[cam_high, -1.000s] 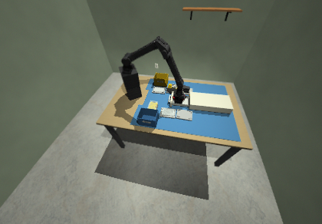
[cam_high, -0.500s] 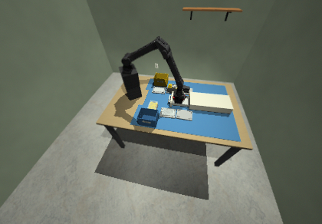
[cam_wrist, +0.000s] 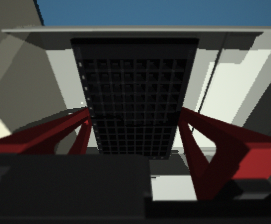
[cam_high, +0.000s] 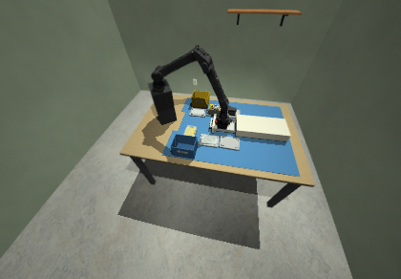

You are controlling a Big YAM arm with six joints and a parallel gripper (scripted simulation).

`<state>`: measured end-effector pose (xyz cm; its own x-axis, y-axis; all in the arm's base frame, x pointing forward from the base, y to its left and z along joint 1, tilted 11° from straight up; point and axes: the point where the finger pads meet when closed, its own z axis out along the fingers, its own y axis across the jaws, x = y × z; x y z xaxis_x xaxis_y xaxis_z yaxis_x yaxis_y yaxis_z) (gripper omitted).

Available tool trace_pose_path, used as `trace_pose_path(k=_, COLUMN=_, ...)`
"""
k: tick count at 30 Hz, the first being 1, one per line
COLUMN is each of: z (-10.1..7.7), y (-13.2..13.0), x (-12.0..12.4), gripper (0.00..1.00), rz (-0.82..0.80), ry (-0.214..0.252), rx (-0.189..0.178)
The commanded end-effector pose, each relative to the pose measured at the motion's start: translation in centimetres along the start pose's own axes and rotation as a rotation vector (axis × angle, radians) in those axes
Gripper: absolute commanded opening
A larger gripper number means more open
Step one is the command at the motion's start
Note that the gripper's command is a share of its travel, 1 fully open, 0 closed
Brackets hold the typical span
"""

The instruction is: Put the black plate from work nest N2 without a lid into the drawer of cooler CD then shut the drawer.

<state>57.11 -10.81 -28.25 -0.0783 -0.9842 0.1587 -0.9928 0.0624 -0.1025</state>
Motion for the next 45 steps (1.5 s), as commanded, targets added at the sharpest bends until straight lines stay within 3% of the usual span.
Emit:
trace_pose_path(k=1, z=0.22, y=-1.80, x=0.87, gripper=0.00, rz=0.011, ry=0.000, rx=0.038)
trace_pose_path(k=23, z=0.22, y=-1.81, x=0.87, gripper=0.00, rz=0.011, ry=0.000, rx=0.038)
trace_pose_path(k=24, z=0.22, y=-1.81, x=0.87, gripper=1.00, rz=0.011, ry=0.000, rx=0.038)
trace_pose_path(k=26, z=0.21, y=-1.67, x=0.72, gripper=1.00, rz=0.009, ry=-0.003, rx=0.018)
trace_pose_path(k=29, z=0.19, y=-2.27, x=0.76, gripper=1.00, rz=0.011, ry=-0.001, rx=0.039)
trace_pose_path(k=45, z=0.19, y=-2.27, x=0.76, gripper=1.00, rz=0.011, ry=-0.001, rx=0.039)
